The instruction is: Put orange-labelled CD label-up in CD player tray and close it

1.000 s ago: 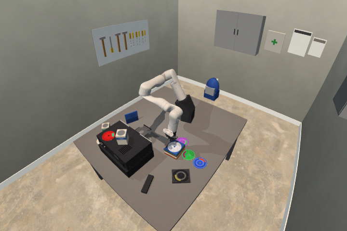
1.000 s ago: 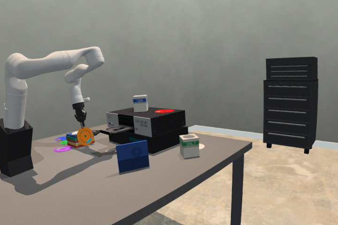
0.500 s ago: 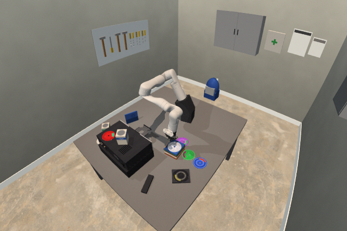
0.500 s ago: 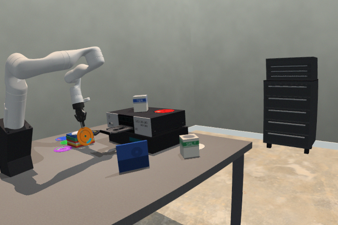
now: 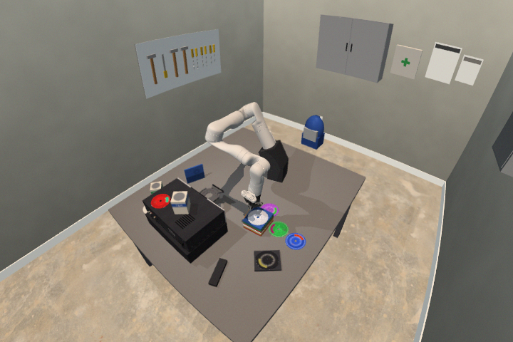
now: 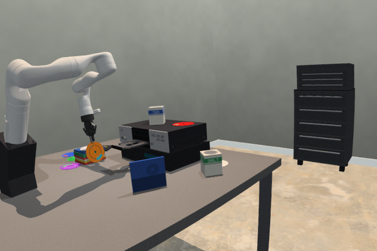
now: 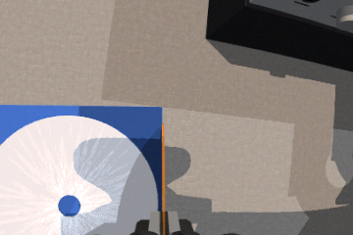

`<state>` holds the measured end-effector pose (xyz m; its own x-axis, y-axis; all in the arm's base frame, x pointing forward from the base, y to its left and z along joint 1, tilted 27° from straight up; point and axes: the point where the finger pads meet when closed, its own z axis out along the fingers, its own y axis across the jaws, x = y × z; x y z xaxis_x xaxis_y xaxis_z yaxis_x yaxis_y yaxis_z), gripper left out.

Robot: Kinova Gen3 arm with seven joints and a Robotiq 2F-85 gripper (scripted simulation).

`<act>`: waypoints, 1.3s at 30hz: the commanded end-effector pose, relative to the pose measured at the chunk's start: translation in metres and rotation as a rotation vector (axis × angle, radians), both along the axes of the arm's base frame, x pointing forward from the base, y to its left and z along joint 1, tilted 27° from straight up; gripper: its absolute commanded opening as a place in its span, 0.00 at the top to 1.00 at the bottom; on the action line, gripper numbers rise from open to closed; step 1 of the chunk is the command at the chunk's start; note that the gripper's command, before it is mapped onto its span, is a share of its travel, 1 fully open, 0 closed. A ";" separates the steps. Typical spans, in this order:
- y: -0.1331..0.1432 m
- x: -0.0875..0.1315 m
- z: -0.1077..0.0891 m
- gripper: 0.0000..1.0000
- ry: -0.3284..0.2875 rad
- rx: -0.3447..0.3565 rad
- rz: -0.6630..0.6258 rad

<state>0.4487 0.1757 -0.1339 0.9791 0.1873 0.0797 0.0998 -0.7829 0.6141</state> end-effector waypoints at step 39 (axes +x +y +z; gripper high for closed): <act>0.006 -0.001 0.011 0.89 -0.001 0.001 0.001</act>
<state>0.4465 0.1788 -0.1267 0.9795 0.1863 0.0773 0.1002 -0.7823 0.6148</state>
